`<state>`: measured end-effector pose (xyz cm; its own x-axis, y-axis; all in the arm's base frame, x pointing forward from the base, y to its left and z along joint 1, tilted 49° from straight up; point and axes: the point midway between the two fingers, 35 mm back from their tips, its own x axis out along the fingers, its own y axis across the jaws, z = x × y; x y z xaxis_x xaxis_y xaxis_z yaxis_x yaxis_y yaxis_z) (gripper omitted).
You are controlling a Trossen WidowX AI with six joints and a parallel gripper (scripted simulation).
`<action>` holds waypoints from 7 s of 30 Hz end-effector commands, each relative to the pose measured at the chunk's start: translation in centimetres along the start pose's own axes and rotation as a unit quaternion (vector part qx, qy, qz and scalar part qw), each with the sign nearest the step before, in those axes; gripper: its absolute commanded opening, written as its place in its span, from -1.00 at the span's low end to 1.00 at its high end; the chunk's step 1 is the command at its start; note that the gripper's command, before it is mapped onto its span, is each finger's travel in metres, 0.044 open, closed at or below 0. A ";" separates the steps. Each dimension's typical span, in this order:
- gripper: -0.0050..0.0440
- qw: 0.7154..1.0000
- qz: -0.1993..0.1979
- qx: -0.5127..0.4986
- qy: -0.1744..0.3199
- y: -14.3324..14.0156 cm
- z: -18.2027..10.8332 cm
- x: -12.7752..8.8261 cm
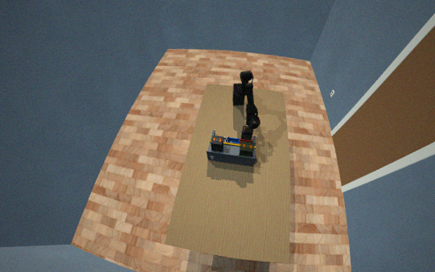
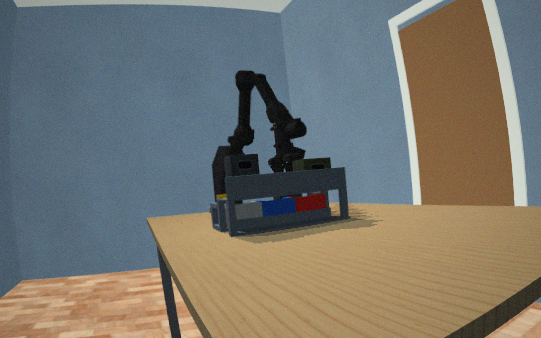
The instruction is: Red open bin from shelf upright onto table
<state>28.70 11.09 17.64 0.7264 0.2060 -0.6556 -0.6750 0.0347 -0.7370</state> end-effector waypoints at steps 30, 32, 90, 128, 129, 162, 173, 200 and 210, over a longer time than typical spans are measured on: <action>1.00 1.000 -0.008 -0.002 -0.005 -0.4 0.1 -1.5; 1.00 1.000 -0.008 -0.002 -0.005 -0.4 0.1 -1.5; 0.94 1.000 -0.007 -0.002 -0.005 -0.4 0.1 -1.9; 1.00 1.000 -0.006 -0.003 -0.006 -0.4 0.2 -2.5; 1.00 1.000 -0.007 -0.003 -0.005 -0.4 0.1 -2.5; 1.00 1.000 -0.007 -0.002 -0.005 -0.4 0.1 -2.3; 1.00 1.000 -0.008 -0.002 -0.005 -0.4 0.1 -1.5; 1.00 1.000 -0.008 -0.002 -0.005 -0.5 0.1 0.3; 1.00 1.000 -0.008 -0.002 -0.005 -0.5 0.1 0.3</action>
<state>29.22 11.17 17.15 0.7240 0.2051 -0.6586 -0.6777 0.0332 -0.7346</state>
